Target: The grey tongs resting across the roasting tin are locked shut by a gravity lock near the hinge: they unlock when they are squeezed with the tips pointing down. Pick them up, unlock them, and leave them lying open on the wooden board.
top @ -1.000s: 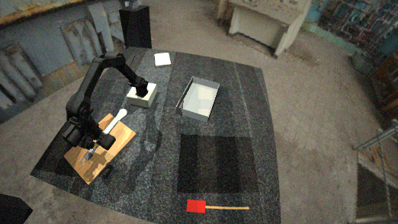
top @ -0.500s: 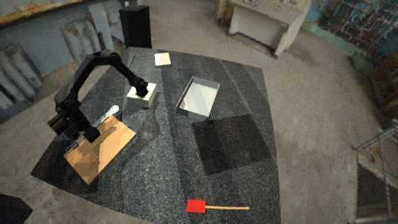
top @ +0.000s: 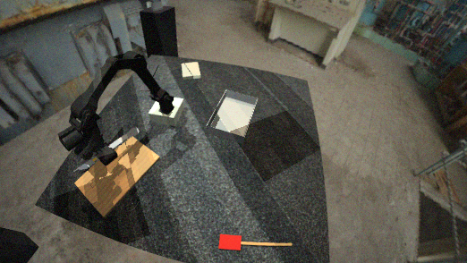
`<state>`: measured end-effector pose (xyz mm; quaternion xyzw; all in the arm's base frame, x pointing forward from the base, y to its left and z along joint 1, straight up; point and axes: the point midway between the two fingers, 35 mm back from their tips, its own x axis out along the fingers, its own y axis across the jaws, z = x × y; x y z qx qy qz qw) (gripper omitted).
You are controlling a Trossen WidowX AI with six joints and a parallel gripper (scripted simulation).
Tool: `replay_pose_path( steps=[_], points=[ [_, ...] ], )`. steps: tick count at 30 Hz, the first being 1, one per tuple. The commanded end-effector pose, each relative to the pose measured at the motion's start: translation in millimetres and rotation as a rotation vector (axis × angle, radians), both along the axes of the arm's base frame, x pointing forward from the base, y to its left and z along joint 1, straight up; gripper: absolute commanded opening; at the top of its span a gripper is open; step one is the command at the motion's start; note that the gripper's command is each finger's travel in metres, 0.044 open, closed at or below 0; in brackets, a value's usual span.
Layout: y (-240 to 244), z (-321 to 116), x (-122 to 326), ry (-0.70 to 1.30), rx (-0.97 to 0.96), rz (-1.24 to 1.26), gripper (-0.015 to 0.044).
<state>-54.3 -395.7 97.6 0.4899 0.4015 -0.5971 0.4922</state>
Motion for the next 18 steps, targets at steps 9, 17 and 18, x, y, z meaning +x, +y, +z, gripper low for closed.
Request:
replay_pose_path(
  steps=[9, 17, 18],
  points=[
    [-3.8, 25.4, -0.6, 0.059, -0.251, 0.008, -0.0150],
    [-2.0, 42.3, 0.1, 0.092, -0.412, 0.011, -0.0150],
    [-1.5, 44.4, 0.3, 0.096, -0.433, 0.011, -0.0150]
  ],
)
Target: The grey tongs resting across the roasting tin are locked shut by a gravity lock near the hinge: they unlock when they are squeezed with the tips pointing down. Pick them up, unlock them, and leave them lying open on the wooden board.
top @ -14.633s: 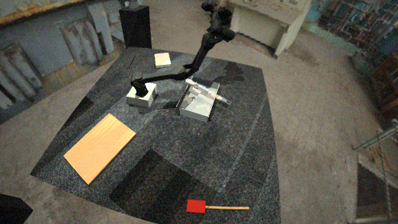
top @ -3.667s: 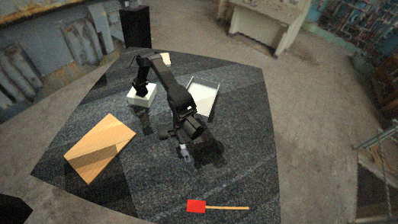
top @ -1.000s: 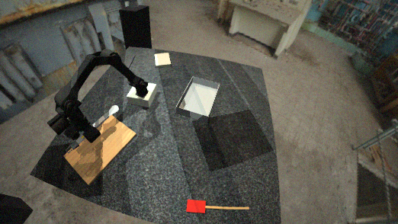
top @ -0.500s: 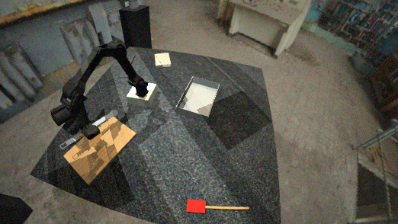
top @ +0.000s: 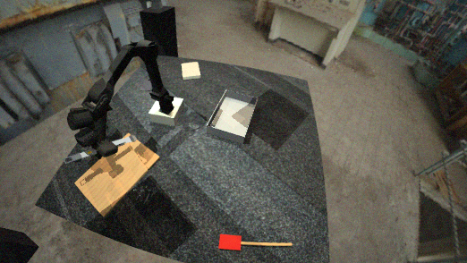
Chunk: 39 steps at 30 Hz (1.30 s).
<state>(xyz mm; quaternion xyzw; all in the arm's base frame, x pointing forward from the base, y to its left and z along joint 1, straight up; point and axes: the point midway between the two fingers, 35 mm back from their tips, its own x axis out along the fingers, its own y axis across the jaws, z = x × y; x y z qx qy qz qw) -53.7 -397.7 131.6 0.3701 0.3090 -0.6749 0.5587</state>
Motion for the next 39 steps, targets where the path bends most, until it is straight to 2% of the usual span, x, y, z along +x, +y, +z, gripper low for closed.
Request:
replay_pose_path(
  steps=[1, 29, 39],
  points=[
    [1.0, 12.6, -0.3, 0.025, -0.095, 0.001, -0.0150],
    [38.9, 72.4, 5.1, 0.121, -0.645, -0.008, -0.0150],
    [41.8, 75.0, 5.4, 0.125, -0.670, -0.009, -0.0150]
  ],
)
